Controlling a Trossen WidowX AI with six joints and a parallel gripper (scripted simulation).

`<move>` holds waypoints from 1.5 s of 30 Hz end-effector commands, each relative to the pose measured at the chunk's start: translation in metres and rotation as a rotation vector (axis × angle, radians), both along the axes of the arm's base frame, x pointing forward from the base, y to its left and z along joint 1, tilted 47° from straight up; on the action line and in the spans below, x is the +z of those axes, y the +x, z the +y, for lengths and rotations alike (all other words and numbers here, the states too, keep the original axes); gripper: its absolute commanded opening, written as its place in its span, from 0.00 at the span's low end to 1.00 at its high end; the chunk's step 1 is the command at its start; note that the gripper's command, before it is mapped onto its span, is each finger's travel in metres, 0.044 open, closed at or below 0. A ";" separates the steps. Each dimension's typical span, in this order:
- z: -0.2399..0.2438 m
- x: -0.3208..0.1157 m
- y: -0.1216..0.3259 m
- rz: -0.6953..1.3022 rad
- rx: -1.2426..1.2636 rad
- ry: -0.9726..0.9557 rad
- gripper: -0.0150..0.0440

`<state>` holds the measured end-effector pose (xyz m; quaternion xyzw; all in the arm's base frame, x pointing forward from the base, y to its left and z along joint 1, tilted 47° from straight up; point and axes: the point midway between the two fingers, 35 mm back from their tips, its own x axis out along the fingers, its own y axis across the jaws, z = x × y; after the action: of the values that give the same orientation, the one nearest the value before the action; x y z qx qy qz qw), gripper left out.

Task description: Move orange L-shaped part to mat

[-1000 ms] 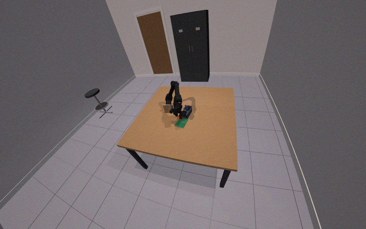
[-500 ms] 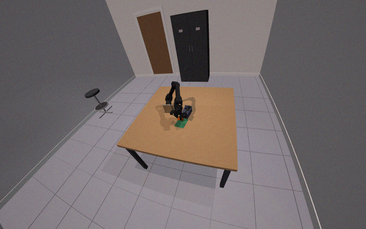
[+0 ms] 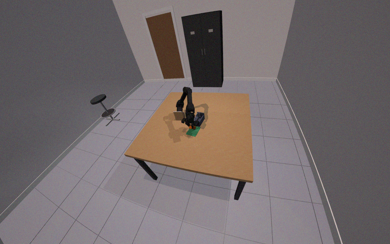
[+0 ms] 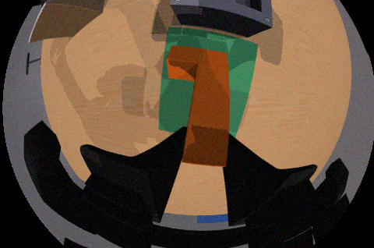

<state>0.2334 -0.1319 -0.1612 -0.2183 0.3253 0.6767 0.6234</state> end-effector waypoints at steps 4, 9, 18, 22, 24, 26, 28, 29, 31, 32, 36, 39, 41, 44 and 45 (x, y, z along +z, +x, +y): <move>0.001 0.000 0.000 0.002 -0.008 0.003 0.25; 0.001 0.000 0.000 0.002 -0.008 0.003 0.25; 0.000 0.000 0.000 0.001 0.000 0.001 0.57; -0.005 0.004 0.001 0.001 -0.001 0.001 0.74; -0.017 0.015 0.005 0.002 -0.002 0.000 0.83; -0.034 0.031 0.008 0.002 -0.005 0.000 0.92; -0.054 0.052 0.010 0.003 -0.007 0.001 0.93; -0.059 0.058 0.011 0.003 -0.008 0.001 0.93; -0.061 0.061 0.011 0.004 -0.008 0.001 0.93; -0.061 0.061 0.011 0.004 -0.008 0.001 0.93; -0.059 0.057 0.011 -0.001 -0.021 -0.003 0.93; -0.059 0.057 0.011 -0.001 -0.021 -0.003 0.93; -0.059 0.057 0.011 -0.001 -0.021 -0.003 0.93; -0.059 0.057 0.011 -0.001 -0.021 -0.003 0.93; -0.059 0.057 0.011 -0.001 -0.021 -0.003 0.93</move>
<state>0.2450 -0.1913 -0.1038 -0.2165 0.3278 0.6699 0.6300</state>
